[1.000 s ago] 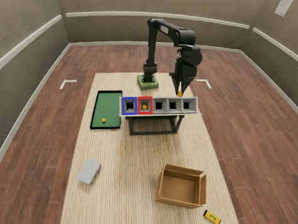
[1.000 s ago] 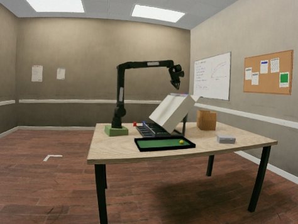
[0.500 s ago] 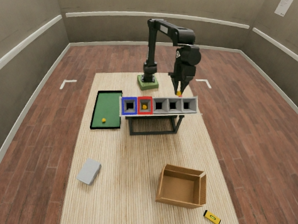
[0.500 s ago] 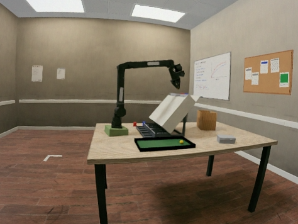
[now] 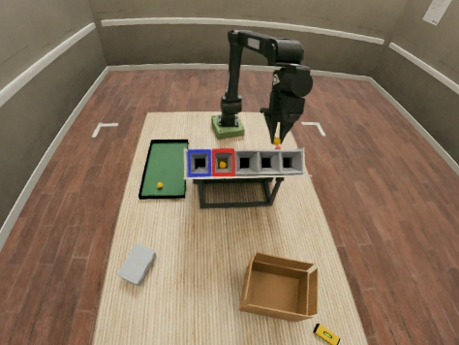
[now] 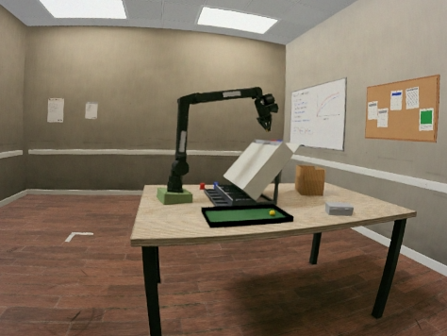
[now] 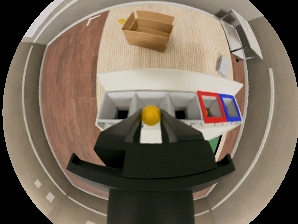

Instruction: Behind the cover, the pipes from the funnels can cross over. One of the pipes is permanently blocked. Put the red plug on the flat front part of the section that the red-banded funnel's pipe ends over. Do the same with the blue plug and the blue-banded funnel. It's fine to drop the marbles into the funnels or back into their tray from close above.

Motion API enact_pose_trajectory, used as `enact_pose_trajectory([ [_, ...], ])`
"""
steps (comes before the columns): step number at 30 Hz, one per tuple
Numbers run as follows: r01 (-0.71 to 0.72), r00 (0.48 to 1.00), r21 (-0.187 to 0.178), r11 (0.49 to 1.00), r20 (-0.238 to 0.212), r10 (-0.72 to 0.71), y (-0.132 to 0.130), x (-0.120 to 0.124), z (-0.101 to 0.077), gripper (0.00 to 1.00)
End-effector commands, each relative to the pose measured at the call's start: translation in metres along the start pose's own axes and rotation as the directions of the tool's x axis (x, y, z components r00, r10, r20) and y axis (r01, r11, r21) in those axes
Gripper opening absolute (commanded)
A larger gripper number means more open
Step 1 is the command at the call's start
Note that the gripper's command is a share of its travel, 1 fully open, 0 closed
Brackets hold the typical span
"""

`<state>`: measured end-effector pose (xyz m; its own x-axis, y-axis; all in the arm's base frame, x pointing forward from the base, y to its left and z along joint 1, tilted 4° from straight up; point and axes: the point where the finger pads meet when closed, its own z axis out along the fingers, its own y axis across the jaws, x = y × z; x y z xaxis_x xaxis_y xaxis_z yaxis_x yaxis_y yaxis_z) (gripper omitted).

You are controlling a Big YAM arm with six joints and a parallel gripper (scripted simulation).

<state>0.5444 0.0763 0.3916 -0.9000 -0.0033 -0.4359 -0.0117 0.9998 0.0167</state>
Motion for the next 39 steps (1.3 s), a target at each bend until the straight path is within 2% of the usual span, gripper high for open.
enact_pose_trajectory([
  [1, 0.0, 1.0, 0.0, 1.0, 0.031, 0.0, -0.007, -0.017, -0.017, 0.0],
  [16, 0.001, 0.997, 0.0, 1.0, 0.074, -0.001, -0.001, 0.009, 0.023, 0.0],
  [39, 0.001, 0.997, -0.001, 1.0, 0.072, -0.001, 0.0, 0.006, 0.019, 0.0],
])
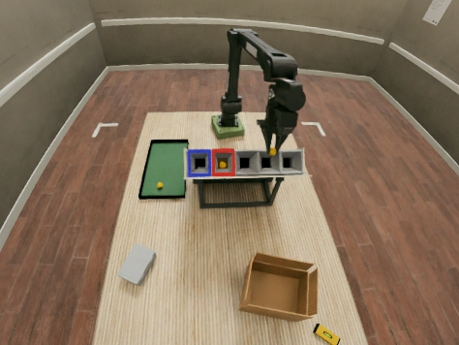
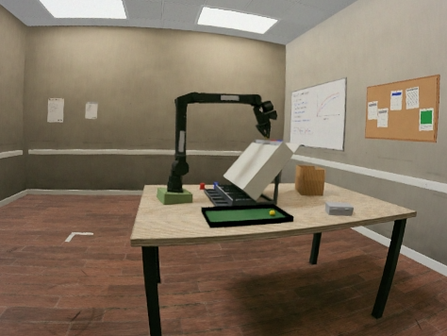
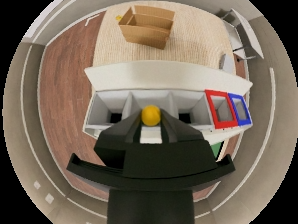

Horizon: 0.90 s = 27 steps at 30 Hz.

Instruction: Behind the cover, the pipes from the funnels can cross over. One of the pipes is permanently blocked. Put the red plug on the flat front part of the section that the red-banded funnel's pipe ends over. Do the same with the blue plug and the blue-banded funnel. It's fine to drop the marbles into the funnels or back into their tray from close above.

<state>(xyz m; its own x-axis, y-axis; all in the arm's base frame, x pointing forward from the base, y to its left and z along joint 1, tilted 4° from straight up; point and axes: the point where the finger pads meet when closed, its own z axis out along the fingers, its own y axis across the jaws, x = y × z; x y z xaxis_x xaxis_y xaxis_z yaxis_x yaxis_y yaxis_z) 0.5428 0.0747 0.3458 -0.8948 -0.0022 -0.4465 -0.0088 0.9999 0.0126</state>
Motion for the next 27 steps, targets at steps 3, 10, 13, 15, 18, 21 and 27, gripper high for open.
enact_pose_trajectory([
  [3, 0.002, 0.998, -0.007, 1.0, 0.06, -0.001, 0.0021, -0.017, -0.0219, 0.0],
  [10, 0.001, 0.998, -0.007, 1.0, 0.06, -0.001, 0.0022, -0.019, -0.0238, 0.0],
  [13, 0.001, 0.998, -0.007, 1.0, 0.06, -0.001, 0.0022, -0.0192, -0.0241, 0.0],
  [15, 0.001, 0.998, -0.007, 1.0, 0.06, -0.001, 0.0023, -0.0198, -0.0247, 0.0],
  [18, 0.001, 0.998, -0.007, 1.0, 0.06, -0.001, 0.0024, -0.0207, -0.0257, 0.0],
  [21, 0.001, 0.998, -0.007, 1.0, 0.06, -0.001, 0.0025, -0.0216, -0.0266, 0.0],
  [27, 0.001, 0.998, -0.007, 1.0, 0.06, -0.001, 0.0027, -0.0233, -0.0285, 0.0],
])
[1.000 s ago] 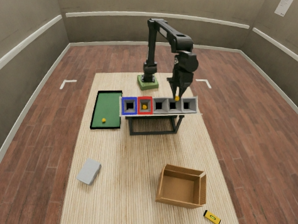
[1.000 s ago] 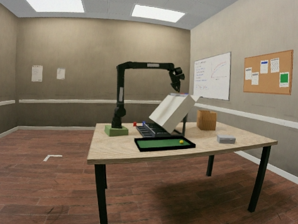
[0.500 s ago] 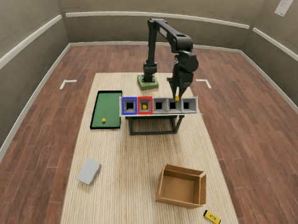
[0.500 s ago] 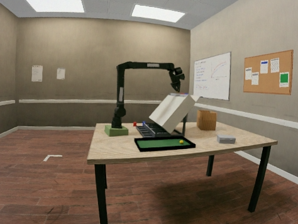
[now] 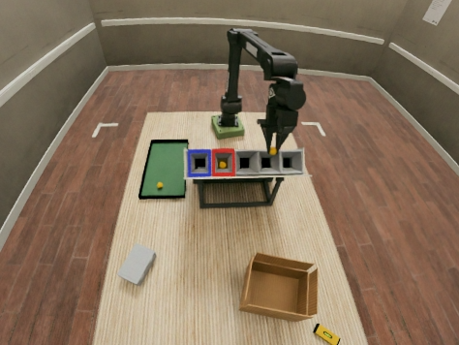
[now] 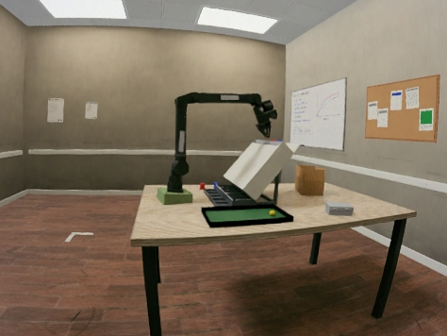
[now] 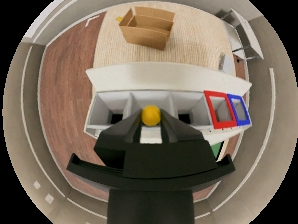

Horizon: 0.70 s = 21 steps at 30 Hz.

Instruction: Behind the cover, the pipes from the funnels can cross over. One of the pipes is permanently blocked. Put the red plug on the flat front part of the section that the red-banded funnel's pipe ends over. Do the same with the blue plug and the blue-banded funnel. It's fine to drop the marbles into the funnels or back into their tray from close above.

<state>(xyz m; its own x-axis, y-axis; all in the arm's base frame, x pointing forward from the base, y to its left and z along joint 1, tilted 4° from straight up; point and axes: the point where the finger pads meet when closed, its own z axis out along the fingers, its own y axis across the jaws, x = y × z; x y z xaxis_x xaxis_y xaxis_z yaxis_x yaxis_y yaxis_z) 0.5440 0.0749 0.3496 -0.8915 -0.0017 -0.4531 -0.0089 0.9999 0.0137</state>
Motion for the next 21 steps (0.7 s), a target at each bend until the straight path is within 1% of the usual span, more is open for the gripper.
enact_pose_trajectory([
  [1, 0.002, 0.999, -0.006, 1.0, 0.053, -0.001, 0.0026, -0.021, -0.0258, 0.0],
  [21, 0.002, 0.999, -0.005, 1.0, 0.053, -0.001, 0.0035, -0.0247, -0.0285, 0.0],
])
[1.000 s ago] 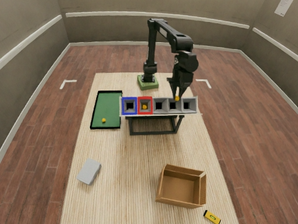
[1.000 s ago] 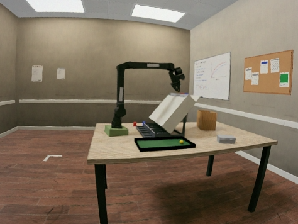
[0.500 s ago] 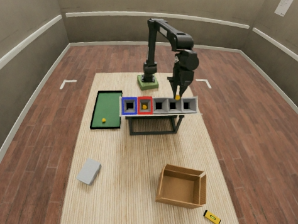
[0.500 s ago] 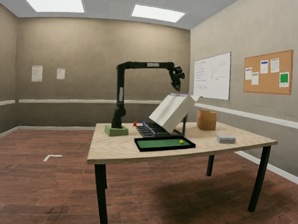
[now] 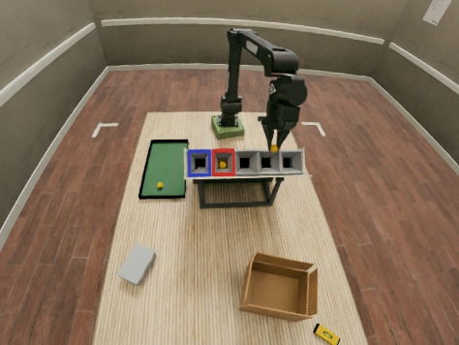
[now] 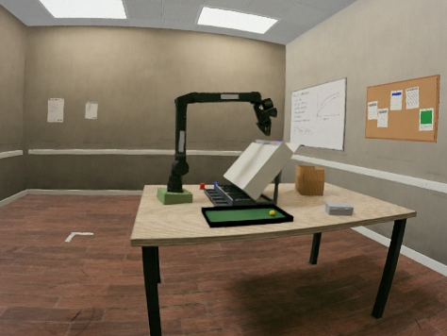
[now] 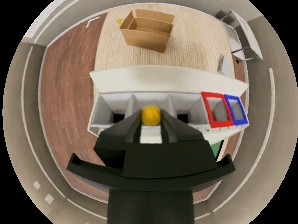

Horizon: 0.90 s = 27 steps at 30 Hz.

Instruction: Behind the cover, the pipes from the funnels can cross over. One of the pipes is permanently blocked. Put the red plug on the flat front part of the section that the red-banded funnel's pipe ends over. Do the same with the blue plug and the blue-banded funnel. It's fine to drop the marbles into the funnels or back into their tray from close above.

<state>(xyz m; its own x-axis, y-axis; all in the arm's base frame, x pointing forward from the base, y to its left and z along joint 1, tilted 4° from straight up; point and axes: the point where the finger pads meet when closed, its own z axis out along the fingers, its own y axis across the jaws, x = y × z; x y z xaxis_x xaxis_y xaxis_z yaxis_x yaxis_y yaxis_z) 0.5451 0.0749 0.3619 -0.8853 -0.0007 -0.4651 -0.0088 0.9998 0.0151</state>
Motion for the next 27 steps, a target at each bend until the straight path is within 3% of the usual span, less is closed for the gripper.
enact_pose_trajectory([
  [1, 0.002, 0.999, -0.004, 1.0, 0.04, -0.002, 0.003, -0.018, -0.018, 0.0],
  [16, 0.002, 0.999, -0.004, 1.0, 0.039, -0.002, 0.004, -0.017, -0.015, 0.0],
  [17, 0.0, 1.0, -0.002, 1.0, 0.022, 0.0, 0.0, -0.005, -0.009, 0.59],
  [27, 0.0, 1.0, -0.002, 1.0, 0.022, 0.0, 0.0, -0.005, -0.009, 0.59],
])
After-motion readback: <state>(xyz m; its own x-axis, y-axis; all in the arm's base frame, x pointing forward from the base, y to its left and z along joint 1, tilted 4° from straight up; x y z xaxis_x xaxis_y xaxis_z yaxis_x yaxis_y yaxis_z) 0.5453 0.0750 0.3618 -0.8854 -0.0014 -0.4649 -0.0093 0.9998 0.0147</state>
